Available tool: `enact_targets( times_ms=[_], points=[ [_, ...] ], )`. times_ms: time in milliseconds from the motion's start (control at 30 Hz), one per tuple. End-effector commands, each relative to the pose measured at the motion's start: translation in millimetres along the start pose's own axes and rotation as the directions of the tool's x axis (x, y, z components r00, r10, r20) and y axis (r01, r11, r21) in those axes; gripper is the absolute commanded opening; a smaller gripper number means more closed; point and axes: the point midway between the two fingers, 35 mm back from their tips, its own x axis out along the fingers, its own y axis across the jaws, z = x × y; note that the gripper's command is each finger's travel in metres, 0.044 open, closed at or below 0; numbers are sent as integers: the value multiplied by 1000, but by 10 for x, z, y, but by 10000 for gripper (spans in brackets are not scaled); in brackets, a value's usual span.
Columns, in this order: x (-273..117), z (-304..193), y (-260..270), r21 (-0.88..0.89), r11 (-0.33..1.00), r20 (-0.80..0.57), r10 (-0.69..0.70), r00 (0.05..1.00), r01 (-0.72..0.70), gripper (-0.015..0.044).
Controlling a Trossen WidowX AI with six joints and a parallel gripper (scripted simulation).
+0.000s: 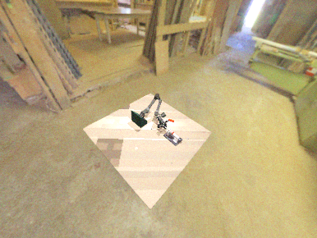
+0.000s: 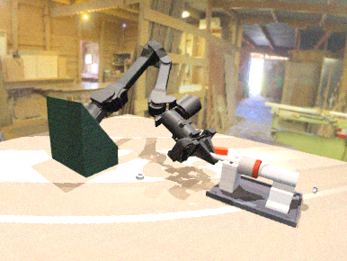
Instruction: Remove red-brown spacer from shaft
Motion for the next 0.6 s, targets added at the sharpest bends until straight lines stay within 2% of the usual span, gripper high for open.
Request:
enact_targets(
  times_ms=[0, 567],
  points=[
    [-9, 7, 9, 5, 1000, 1, 2, 1000, -2, 0],
    [-24, 15, 9, 5, 1000, 1, 2, 1000, -2, 0]
  ],
)
